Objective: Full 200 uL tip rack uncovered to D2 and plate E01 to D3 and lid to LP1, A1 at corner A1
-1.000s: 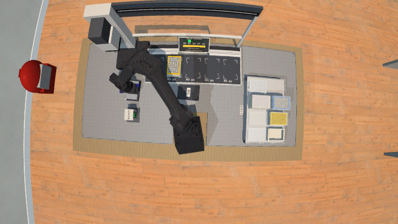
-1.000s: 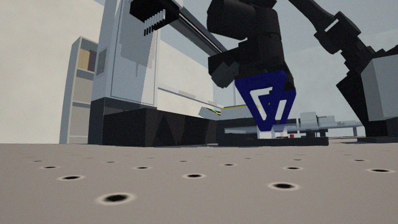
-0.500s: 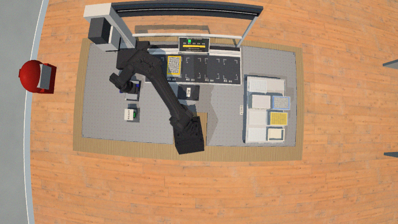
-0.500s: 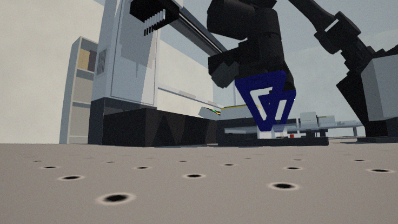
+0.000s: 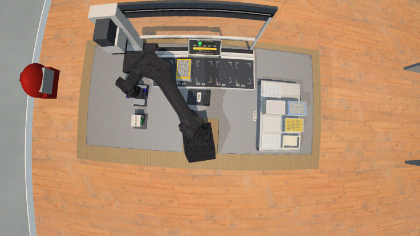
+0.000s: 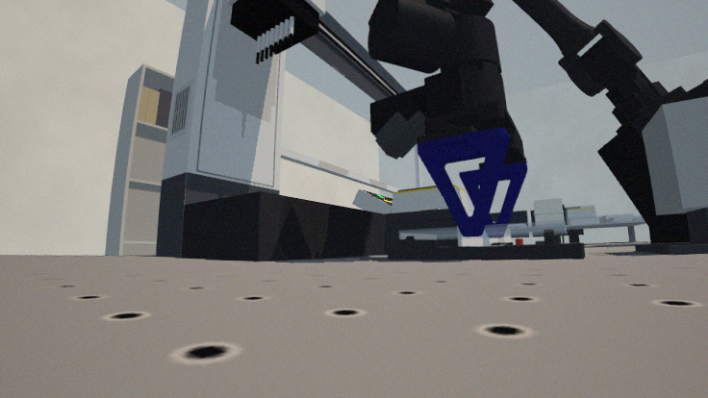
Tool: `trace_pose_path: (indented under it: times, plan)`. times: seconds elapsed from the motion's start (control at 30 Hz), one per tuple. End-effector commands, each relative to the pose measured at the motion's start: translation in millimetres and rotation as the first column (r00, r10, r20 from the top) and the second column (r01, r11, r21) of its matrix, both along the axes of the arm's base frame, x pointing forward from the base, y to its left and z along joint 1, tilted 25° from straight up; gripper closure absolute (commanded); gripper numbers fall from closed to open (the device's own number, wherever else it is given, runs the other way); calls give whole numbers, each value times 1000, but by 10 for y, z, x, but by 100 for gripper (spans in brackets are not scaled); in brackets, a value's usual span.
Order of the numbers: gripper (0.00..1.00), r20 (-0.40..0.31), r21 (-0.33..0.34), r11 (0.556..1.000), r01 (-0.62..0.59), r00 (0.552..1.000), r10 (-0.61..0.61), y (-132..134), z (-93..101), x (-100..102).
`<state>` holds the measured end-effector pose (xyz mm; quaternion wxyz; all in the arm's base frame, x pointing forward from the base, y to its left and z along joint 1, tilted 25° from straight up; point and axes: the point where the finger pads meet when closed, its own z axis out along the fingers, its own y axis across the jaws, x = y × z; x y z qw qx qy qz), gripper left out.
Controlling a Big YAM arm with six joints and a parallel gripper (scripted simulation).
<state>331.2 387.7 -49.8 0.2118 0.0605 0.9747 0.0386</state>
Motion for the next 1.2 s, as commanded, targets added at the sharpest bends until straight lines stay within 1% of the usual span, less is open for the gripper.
trace_pose_path:
  times: [0.0, 0.1, 0.13, 0.27, 0.37, 0.5, 0.6, 0.67, 0.7, 0.8, 0.83, 0.97, 1.0, 1.17]
  plan:
    - [100, 9, 12, 1000, -4, 1000, 4, 31, 8, 56]
    - [100, 11, 15, 1000, -5, 1000, 5, 40, 22, 54]
    - [100, 24, 33, 999, -12, 1000, 11, 92, 134, 52]
    - [100, 15, 21, 1000, -6, 1000, 6, 60, 36, 65]
    - [100, 12, 16, 1000, -5, 1000, 4, 46, -1, 73]
    - [100, 17, 22, 1000, -7, 1000, 7, 64, 25, 86]
    - [100, 12, 16, 1000, -5, 1000, 5, 49, -25, 89]
    - [100, 12, 16, 1000, -5, 1000, 5, 49, -25, 89]
    - [100, 21, 28, 1000, -9, 1000, 8, 84, 72, 92]
    - [100, 18, 24, 1000, -6, 1000, 6, 75, 22, 105]
    - [100, 16, 22, 1000, -5, 1000, 4, 83, 31, 70]
    - [100, 16, 22, 1000, -5, 1000, 4, 82, 31, 70]
    - [0, 16, 22, 1000, -5, 1000, 4, 82, 31, 70]
    - [0, 16, 22, 1000, -5, 1000, 4, 82, 31, 70]
